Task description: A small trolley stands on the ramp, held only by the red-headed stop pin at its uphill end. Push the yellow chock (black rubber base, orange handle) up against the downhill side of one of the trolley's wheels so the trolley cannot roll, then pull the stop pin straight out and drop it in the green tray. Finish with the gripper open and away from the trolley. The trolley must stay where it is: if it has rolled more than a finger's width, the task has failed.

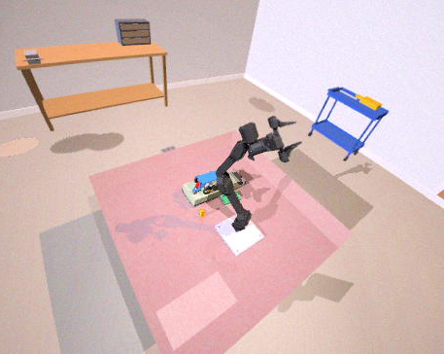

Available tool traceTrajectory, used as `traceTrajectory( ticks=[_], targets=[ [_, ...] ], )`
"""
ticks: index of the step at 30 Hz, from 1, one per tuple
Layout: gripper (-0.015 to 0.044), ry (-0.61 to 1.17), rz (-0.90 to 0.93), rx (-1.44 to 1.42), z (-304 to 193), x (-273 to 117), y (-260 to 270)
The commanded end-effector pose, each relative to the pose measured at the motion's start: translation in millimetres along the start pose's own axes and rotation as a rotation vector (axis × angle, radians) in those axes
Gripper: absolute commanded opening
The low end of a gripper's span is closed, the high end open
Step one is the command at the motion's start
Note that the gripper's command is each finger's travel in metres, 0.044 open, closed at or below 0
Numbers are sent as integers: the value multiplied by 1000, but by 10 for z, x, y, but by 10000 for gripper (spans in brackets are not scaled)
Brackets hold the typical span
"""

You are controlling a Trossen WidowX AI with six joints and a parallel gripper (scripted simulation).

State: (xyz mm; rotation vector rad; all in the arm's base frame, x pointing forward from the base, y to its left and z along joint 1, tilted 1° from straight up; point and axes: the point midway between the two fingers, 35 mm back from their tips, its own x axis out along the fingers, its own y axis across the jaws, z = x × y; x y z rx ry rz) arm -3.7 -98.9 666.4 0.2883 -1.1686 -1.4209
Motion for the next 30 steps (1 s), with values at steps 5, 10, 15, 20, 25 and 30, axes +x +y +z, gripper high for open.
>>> traceTrajectory(
  ticks=[5,10,15,20,25,30],
  targets=[
    [269,35,19,3,-14,41,-46],
    [190,135,1,132,-126,152,-215],
    [190,243,-29,261,-298,258,-373],
    [190,355,-67,379,-520,345,-508],
    [190,471,-113,485,-785,401,-616],
    [190,590,-167,579,-1084,419,-697]
  ],
)
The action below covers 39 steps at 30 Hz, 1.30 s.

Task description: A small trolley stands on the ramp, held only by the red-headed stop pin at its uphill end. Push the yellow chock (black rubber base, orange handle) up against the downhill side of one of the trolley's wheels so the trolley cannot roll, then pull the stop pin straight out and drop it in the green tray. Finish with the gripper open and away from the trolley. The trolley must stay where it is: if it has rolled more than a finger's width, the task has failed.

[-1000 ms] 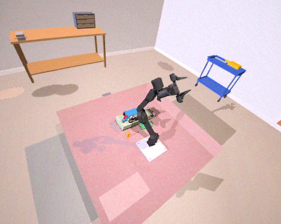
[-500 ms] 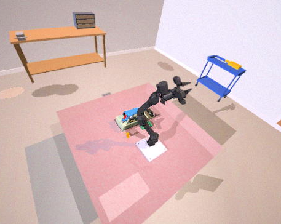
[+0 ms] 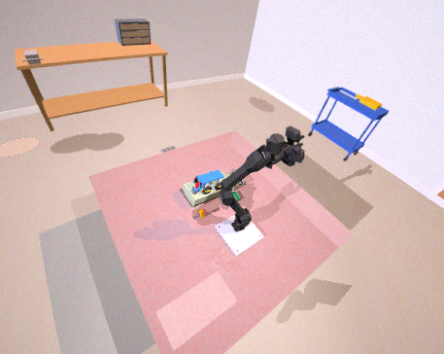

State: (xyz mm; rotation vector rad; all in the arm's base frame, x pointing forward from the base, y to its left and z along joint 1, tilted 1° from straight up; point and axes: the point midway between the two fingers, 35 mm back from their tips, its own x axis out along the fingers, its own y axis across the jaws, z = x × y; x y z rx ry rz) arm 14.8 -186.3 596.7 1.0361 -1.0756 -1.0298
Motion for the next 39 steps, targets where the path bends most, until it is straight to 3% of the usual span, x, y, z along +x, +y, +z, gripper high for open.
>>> traceTrajectory(
  ticks=[1,20,39],
  targets=[
    [190,90,-61,89,-145,161,-198],
    [190,483,-366,350,-1220,425,-922],
    [190,818,-724,400,-2471,-51,-1535]
  ],
)
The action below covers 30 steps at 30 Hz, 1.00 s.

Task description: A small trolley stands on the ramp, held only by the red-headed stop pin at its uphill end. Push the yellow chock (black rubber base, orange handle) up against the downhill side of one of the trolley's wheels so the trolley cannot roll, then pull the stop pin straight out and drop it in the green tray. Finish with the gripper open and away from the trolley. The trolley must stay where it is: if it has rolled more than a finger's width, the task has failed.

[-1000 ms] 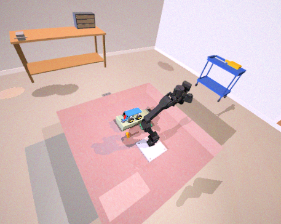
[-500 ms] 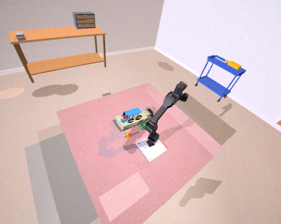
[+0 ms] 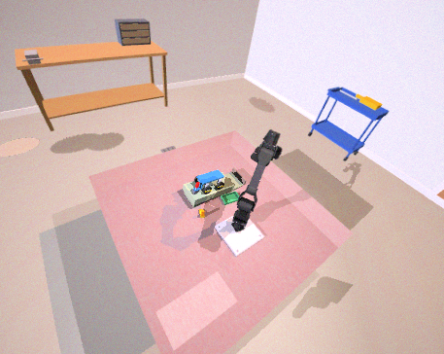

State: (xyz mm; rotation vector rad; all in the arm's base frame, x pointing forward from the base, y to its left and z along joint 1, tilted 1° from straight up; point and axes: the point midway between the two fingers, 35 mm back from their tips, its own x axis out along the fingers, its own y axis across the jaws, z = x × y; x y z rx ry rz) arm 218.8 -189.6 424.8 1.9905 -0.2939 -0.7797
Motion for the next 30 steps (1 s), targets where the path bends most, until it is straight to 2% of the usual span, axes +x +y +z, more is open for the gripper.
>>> traceTrajectory(
  ticks=[1,16,30],
  targets=[
    [190,44,-97,11,-174,171,-251],
    [190,185,-435,-53,-869,390,-1235],
    [190,221,-755,-137,-1350,215,-2283]
  ],
)
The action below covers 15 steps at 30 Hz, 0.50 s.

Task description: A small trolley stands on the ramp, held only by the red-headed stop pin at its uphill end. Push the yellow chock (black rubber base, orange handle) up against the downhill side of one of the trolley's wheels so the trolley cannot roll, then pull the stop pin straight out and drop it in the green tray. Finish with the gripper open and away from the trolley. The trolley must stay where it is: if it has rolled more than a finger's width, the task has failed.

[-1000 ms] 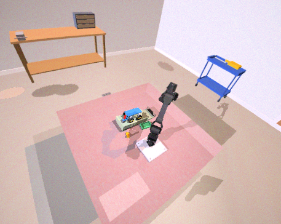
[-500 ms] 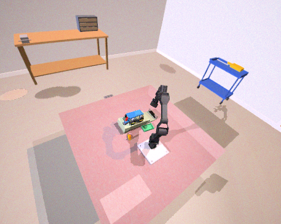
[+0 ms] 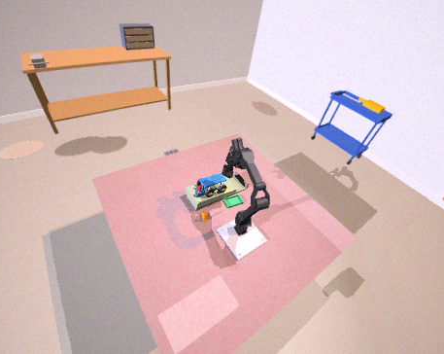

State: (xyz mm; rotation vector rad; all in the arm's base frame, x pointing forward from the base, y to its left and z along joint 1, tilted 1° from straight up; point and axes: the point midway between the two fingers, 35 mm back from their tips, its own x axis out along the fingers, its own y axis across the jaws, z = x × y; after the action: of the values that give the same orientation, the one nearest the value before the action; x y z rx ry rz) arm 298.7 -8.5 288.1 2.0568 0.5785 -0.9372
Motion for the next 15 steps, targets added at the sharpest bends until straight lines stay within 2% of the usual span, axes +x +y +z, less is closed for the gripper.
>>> traceTrajectory(
  ticks=[1,15],
  targets=[
    [190,-13,-101,-21,-121,169,-293],
    [190,-91,-378,-141,-404,438,-1328]
  ],
)
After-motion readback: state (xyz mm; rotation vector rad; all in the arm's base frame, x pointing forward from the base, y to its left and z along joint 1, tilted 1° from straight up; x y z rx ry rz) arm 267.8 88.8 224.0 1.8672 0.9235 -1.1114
